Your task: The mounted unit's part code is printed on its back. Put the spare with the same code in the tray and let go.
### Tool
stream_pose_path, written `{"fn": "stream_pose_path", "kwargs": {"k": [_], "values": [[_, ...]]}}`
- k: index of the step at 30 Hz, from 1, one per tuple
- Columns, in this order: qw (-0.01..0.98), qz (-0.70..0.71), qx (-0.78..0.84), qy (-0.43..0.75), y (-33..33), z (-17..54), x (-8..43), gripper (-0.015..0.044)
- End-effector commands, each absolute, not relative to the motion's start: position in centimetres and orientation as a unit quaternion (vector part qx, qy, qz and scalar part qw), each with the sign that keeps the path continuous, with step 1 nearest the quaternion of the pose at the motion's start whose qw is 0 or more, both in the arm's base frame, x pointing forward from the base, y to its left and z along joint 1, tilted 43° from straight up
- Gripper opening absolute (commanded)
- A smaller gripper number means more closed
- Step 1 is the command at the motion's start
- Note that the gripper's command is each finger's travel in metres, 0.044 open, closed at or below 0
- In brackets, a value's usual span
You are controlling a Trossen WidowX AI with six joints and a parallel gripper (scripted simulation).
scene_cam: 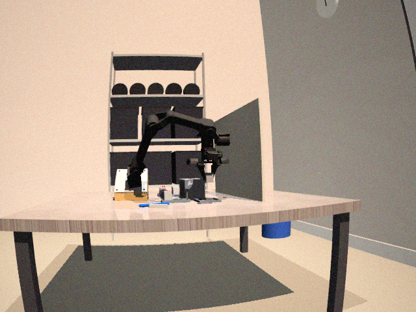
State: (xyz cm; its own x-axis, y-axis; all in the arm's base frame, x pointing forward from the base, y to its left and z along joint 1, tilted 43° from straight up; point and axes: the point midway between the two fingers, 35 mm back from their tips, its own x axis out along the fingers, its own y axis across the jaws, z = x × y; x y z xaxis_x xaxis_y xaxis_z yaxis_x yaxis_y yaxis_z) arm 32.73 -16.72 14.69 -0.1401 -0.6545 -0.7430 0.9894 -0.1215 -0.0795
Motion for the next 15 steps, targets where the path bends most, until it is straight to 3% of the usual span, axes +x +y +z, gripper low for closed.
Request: {"fn": "stream_pose_path", "kwargs": {"k": [1, 15], "values": [[0.594, -0.694, 0.280, 0.296, -17.01, 14.57, 32.68, 0.0000], [0.594, -0.694, 0.280, 0.295, -17.78, 13.75, 32.48, 0.0000]]}}
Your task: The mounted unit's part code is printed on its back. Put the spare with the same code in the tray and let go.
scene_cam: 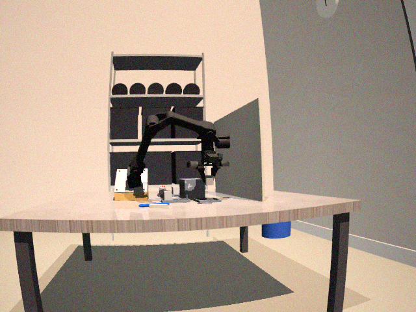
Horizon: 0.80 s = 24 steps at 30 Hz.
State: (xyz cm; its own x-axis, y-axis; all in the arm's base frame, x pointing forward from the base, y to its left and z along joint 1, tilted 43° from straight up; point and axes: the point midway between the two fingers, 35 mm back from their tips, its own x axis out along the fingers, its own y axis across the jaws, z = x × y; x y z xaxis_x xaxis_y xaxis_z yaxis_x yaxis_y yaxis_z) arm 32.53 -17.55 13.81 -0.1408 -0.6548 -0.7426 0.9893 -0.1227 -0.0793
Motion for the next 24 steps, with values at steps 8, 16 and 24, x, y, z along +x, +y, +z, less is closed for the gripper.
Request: {"fn": "stream_pose_path", "kwargs": {"k": [8, 16, 24], "values": [[0.594, -0.695, 0.280, 0.295, -18.2, 13.3, 32.3, 0.0000], [0.594, -0.695, 0.279, 0.294, -18.6, 12.8, 32.2, 0.0000], [0.593, -0.695, 0.279, 0.294, -19.1, 12.4, 32.0, 0.0000]]}}
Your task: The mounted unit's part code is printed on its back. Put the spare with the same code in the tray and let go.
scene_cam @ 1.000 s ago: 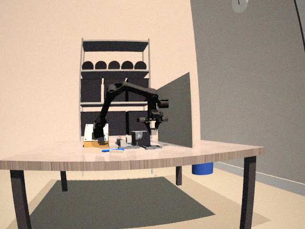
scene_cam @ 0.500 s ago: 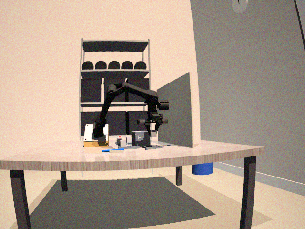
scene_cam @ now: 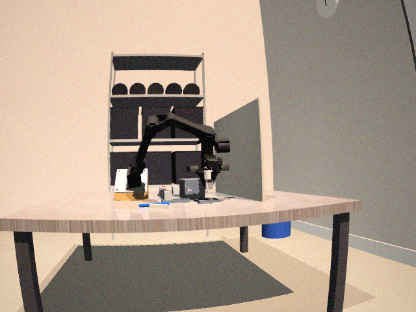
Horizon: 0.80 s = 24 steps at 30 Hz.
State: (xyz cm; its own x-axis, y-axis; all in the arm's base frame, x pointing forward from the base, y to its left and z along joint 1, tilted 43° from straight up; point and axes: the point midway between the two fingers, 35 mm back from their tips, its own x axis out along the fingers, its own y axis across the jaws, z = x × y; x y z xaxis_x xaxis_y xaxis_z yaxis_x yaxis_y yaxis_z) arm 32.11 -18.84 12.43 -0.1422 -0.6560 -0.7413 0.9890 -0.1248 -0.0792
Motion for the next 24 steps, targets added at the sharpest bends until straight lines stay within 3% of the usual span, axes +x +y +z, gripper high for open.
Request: {"fn": "stream_pose_path", "kwargs": {"k": [1, 24], "values": [[0.593, -0.695, 0.279, 0.294, -19.1, 12.3, 32.0, 0.0000], [0.593, -0.697, 0.278, 0.293, -20.3, 11.0, 31.5, 0.0000]]}}
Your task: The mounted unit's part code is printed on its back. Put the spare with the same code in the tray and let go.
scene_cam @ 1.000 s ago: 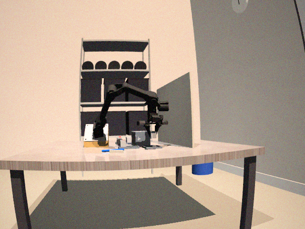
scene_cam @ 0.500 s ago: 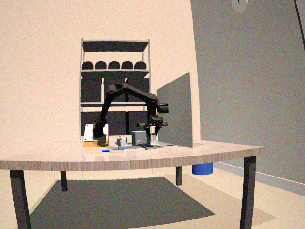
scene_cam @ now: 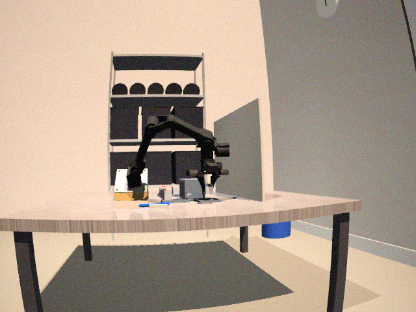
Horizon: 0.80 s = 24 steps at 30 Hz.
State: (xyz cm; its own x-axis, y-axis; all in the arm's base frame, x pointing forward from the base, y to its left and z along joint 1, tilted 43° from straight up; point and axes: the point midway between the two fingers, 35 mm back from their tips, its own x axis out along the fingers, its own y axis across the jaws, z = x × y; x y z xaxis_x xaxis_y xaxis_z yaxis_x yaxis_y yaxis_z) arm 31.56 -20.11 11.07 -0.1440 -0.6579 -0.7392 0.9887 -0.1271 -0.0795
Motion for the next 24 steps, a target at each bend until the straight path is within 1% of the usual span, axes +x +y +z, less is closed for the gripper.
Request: {"fn": "stream_pose_path", "kwargs": {"k": [1, 24], "values": [[0.593, -0.697, 0.278, 0.293, -20.4, 11.0, 31.4, 0.0000], [0.592, -0.698, 0.277, 0.292, -21.5, 9.7, 30.8, 0.0000]]}}
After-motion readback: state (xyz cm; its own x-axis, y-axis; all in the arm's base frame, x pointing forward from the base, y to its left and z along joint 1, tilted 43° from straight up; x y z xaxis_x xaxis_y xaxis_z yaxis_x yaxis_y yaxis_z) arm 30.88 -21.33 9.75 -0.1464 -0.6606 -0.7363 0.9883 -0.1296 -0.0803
